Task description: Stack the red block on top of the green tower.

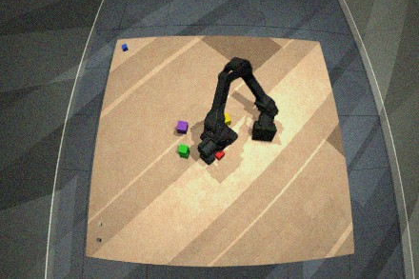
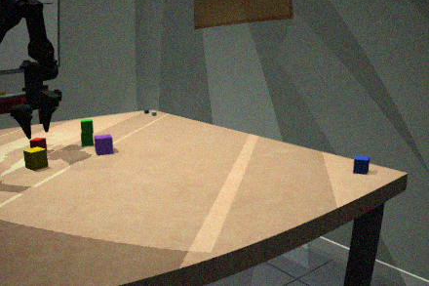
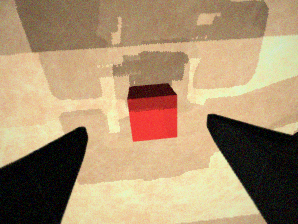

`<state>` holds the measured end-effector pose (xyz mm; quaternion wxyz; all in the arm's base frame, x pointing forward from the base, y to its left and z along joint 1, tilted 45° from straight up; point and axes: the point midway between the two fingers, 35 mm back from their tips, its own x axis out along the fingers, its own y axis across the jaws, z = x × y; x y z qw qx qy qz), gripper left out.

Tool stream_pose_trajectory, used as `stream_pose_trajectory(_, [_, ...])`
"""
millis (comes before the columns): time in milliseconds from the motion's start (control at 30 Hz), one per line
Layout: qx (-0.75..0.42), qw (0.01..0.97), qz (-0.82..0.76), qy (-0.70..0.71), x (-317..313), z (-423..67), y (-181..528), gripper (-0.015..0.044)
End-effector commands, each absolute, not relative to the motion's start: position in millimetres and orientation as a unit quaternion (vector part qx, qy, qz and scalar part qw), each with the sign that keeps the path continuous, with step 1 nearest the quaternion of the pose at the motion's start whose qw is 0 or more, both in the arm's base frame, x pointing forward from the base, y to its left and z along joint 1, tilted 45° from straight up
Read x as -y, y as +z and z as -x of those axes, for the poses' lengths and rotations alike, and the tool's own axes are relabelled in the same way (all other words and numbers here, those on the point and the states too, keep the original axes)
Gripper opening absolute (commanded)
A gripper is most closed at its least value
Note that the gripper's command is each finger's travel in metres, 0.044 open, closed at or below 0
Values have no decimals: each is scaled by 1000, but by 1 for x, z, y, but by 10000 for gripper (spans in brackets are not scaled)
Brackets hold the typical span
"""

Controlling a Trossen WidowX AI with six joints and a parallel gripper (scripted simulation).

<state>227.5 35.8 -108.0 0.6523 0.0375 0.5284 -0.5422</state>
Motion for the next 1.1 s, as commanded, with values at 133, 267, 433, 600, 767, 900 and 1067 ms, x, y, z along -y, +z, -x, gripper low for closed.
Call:
stream_pose_trajectory(133, [-530,649,-31,-545,-23,-222,-118,440])
stream_pose_trajectory(267, [-530,649,-31,-546,-19,-221,-123,440])
stream_pose_trajectory(433, [-530,649,-31,-546,-13,-219,-128,440])
stream_pose_trajectory(600, [-529,648,-31,-546,-7,-217,-134,440])
stream_pose_trajectory(767, [-529,648,-31,-546,-5,-217,-136,440])
stream_pose_trajectory(900, [-529,648,-31,-546,-5,-217,-136,440])
stream_pose_trajectory(1067, [-529,648,-31,-546,-5,-217,-136,440])
